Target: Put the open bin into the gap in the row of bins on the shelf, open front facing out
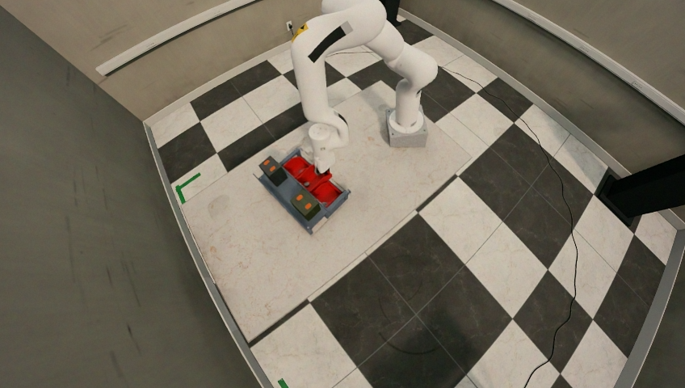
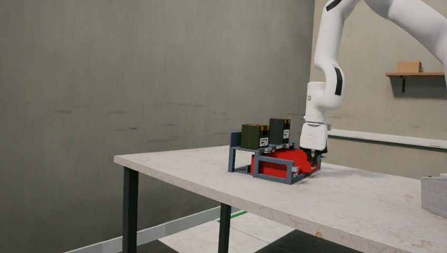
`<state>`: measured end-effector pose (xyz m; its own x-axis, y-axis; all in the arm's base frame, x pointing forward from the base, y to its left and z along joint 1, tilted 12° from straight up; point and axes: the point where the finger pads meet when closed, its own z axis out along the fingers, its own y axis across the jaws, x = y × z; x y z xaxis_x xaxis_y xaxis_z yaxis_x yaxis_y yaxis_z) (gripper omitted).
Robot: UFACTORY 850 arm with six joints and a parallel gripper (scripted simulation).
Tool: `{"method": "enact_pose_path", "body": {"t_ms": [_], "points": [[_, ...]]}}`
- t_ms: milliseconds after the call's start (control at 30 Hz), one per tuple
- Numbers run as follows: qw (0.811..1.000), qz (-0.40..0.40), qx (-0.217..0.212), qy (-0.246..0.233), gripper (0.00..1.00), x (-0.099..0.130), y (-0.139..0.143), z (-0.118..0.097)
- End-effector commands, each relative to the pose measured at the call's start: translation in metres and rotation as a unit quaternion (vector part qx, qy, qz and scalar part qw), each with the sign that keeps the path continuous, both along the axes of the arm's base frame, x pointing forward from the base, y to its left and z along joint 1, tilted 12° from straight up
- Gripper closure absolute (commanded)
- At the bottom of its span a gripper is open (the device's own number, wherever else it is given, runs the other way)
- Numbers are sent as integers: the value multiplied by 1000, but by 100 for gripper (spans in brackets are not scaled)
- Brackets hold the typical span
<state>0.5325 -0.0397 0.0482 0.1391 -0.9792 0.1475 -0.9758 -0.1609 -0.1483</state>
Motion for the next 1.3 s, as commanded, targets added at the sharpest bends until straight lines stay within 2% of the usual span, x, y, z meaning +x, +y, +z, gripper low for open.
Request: {"method": "enact_pose_path", "body": {"t_ms": [0, 200, 367, 767, 933, 1267], "points": [[1000, 0, 1, 1, 100, 1, 0, 1], [1000, 0, 1, 1, 100, 1, 0, 1], [1000, 0, 1, 1, 100, 11, 2, 2], [1000, 0, 1, 1, 100, 11, 2, 2], [1000, 0, 1, 1, 100, 20, 3, 4], [1000, 0, 1, 1, 100, 20, 3, 4]]}}
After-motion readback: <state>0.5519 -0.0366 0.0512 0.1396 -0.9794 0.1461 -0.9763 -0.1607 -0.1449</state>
